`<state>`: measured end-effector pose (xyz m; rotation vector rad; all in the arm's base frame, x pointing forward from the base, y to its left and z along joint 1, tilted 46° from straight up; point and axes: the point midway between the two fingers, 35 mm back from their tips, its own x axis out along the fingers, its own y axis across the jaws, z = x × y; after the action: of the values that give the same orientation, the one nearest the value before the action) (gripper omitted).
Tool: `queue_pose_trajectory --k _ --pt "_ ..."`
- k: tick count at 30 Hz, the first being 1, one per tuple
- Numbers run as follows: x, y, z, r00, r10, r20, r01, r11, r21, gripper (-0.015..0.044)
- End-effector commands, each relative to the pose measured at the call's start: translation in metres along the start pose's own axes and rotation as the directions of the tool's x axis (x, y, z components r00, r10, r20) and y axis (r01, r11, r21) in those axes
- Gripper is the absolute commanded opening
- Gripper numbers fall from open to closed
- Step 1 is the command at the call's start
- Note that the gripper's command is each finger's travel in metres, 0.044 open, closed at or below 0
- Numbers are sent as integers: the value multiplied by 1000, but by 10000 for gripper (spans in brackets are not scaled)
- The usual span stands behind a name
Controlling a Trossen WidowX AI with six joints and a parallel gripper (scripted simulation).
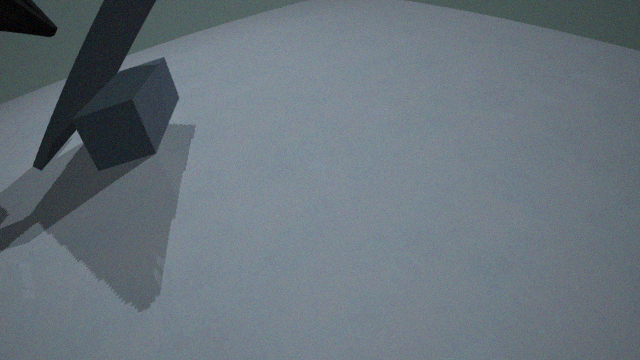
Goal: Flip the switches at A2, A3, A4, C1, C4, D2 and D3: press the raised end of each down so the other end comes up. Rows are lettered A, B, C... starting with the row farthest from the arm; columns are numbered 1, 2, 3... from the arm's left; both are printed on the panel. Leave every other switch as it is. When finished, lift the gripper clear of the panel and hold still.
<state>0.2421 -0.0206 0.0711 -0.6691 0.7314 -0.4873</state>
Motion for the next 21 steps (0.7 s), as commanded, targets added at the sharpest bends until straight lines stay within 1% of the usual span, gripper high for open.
queue_pose_trajectory --k 1,4,12,17,21 --pt "-19 -6 2 1000 -14 28 14 1000 15 0" --pt "-19 -5 1 1000 -13 27 13 1000 15 0" --pt "-18 46 -29 1000 -8 22 7 1000 17 0" --pt "-16 55 -38 1000 -11 25 11 1000 17 0" --pt "8 57 -37 1000 -9 4 8 1000 18 0"
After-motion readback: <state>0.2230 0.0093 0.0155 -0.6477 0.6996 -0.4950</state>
